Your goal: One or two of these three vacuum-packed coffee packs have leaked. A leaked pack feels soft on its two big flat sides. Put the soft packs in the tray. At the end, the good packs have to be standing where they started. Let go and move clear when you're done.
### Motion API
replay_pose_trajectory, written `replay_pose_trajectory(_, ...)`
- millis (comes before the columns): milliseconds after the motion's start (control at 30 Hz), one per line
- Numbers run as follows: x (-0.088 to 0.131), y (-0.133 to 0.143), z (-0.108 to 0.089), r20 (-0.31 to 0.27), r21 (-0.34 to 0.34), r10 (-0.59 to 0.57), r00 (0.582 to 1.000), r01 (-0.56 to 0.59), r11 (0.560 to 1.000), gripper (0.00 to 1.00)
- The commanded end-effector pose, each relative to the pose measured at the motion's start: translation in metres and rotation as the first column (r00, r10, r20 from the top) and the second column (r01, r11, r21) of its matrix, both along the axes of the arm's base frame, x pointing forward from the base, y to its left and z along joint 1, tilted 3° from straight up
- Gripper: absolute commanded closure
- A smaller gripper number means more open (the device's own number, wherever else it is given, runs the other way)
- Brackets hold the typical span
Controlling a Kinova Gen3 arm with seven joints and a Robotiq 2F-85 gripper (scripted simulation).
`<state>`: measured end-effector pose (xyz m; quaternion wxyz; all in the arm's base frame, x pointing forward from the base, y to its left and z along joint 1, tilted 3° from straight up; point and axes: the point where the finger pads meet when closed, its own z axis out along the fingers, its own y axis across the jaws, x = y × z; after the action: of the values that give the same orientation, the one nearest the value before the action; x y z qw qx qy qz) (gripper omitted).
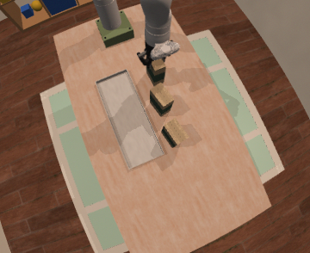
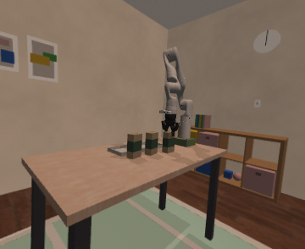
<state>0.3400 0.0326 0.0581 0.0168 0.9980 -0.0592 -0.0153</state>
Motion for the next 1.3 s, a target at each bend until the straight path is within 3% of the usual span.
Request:
replay_pose_trajectory(0, -0.0002, -0.0001, -0.0004, -0.001, 0.000, 0.000, 1.000, 0.000, 1.000, 0.77)
replay_pose_trajectory(1167, -0.0002, -0.0001, -0.0004, -0.001, 0.000, 0.000, 1.000, 0.000, 1.000, 0.77)
replay_pose_trajectory(1200, -0.0002, -0.0001, -0.0004, -0.001, 0.000, 0.000, 1.000, 0.000, 1.000, 0.19)
replay_pose_trajectory(1267, -0.0002, -0.0001, -0.0004, -0.001, 0.000, 0.000, 1.000, 0.000, 1.000, 0.19)
